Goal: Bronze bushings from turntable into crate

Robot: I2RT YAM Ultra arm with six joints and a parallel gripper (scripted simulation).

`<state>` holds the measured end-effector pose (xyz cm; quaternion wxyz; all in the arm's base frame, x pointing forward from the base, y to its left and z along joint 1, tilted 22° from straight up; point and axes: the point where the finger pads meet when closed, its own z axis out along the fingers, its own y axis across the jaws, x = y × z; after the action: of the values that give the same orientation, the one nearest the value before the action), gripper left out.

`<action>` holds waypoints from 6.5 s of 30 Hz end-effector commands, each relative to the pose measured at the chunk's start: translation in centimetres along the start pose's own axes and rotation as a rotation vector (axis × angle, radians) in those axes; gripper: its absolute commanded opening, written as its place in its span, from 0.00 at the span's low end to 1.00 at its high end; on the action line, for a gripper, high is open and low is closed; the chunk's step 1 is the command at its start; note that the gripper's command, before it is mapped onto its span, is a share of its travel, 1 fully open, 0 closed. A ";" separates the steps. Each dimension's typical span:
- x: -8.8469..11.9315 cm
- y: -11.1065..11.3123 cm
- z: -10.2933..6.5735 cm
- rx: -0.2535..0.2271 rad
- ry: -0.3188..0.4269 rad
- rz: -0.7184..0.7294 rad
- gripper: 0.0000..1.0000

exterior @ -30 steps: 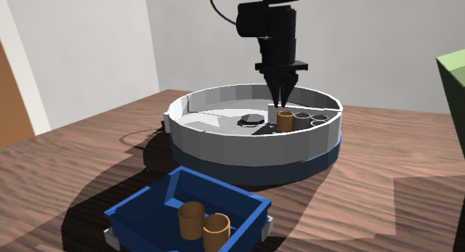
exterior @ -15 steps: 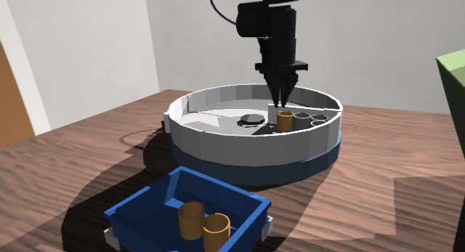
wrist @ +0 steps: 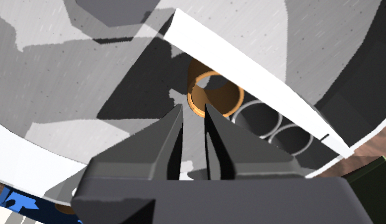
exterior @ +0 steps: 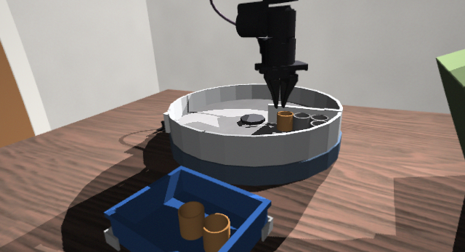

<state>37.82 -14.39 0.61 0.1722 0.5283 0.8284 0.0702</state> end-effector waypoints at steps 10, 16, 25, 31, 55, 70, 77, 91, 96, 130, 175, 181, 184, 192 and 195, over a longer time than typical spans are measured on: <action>-0.7 0.8 -1.3 -0.018 -0.035 0.002 0.15; -0.7 0.8 -1.3 -0.018 -0.035 0.002 0.15; -0.7 0.8 -1.3 -0.018 -0.035 0.002 0.15; -0.7 0.8 -1.3 -0.018 -0.035 0.002 0.15; -1.5 1.1 -1.8 -0.029 -0.050 0.002 0.15; -1.5 1.1 -1.8 -0.029 -0.050 0.002 0.15; -1.5 1.1 -1.7 -0.030 -0.050 0.002 0.15; -2.0 1.6 -0.6 -0.042 -0.062 0.000 0.15; -1.9 1.5 -0.6 -0.037 -0.058 0.001 0.15; -1.4 1.0 0.8 -0.017 -0.035 0.002 0.15; -1.3 1.2 1.4 -0.018 -0.034 0.001 0.15; -2.1 1.7 0.9 -0.040 -0.061 0.005 0.15; -1.5 1.1 2.5 -0.017 -0.035 0.005 0.15; -1.8 1.6 1.8 -0.033 -0.051 0.001 0.15; -1.8 1.6 1.8 -0.033 -0.051 0.001 0.15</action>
<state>38.78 -14.57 -2.38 0.1677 0.5286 0.8291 0.0706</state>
